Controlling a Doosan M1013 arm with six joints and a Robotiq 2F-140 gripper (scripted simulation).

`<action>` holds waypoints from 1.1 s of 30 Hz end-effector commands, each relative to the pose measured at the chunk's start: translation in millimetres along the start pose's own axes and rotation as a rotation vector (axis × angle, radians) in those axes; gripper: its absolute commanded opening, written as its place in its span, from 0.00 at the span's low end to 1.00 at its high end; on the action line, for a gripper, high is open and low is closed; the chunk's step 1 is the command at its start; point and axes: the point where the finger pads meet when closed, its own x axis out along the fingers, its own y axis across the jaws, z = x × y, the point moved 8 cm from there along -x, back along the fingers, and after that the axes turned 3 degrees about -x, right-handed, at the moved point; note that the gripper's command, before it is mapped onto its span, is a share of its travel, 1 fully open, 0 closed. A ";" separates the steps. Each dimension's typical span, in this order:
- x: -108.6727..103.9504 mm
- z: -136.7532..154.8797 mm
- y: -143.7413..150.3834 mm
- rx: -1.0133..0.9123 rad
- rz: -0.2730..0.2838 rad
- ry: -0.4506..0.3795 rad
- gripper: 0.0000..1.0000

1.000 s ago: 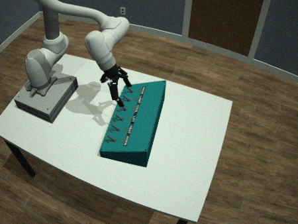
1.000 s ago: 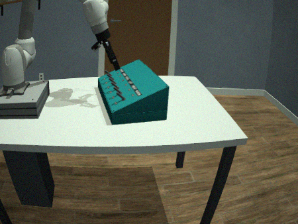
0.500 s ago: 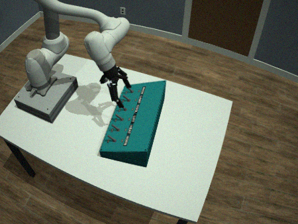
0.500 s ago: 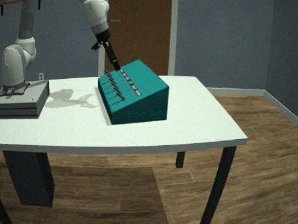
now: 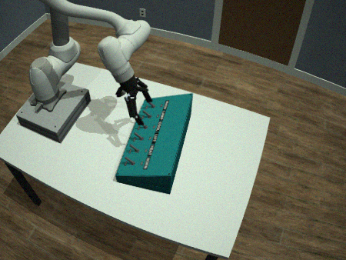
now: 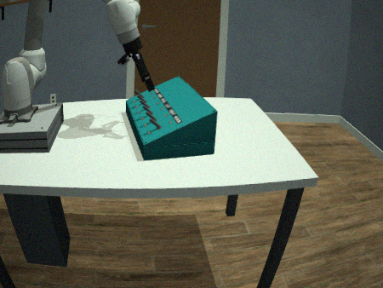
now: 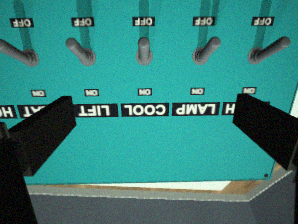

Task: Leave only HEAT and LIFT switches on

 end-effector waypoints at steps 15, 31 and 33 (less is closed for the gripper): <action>-0.4 0.6 -0.1 0.000 0.000 -0.001 1.00; -0.4 0.2 -7.3 0.000 0.000 -0.001 1.00; -0.4 0.1 -9.5 0.000 0.000 -0.001 1.00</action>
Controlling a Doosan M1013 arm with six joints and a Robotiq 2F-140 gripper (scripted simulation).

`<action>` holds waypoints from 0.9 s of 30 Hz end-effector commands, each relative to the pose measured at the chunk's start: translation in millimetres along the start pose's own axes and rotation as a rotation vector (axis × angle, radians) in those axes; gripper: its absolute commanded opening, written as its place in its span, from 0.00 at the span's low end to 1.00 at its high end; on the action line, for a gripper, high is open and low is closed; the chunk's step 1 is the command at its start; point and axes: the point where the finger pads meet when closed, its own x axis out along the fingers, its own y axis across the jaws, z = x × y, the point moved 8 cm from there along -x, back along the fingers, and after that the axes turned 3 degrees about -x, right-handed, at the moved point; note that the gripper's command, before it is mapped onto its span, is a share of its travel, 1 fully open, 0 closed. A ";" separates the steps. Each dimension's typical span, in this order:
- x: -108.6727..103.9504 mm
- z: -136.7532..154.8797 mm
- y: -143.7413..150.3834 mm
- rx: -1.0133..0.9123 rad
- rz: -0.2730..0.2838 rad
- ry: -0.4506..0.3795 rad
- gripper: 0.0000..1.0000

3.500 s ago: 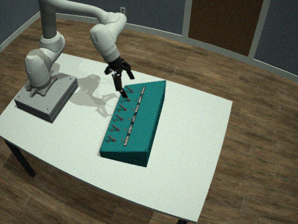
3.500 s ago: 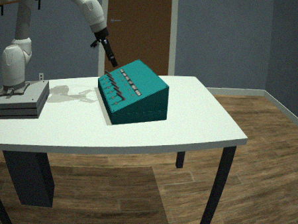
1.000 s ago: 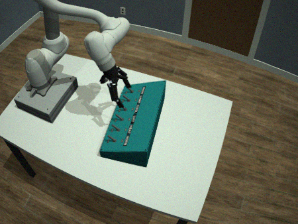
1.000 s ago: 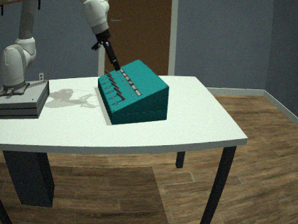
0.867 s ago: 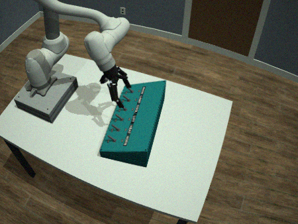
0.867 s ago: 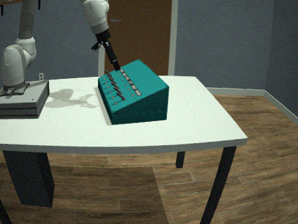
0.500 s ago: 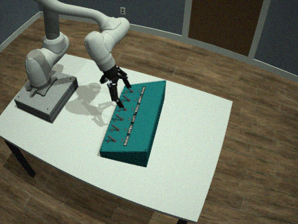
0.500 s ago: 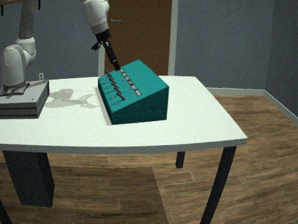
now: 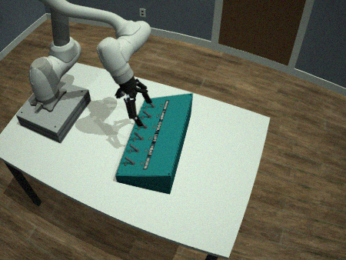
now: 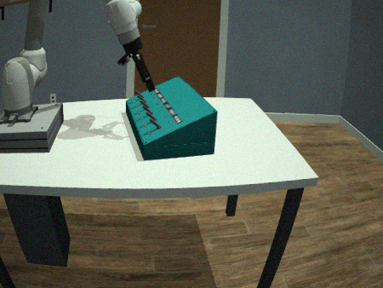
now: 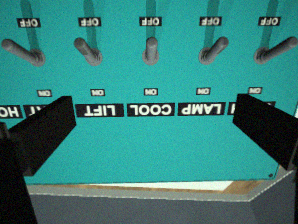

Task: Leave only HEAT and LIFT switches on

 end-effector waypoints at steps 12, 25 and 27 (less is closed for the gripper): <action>-0.4 -1.5 -38.4 0.000 0.000 -0.001 1.00; -0.4 -2.8 -63.0 0.000 0.000 -0.001 1.00; -0.4 -2.8 -63.7 0.000 0.000 -0.001 1.00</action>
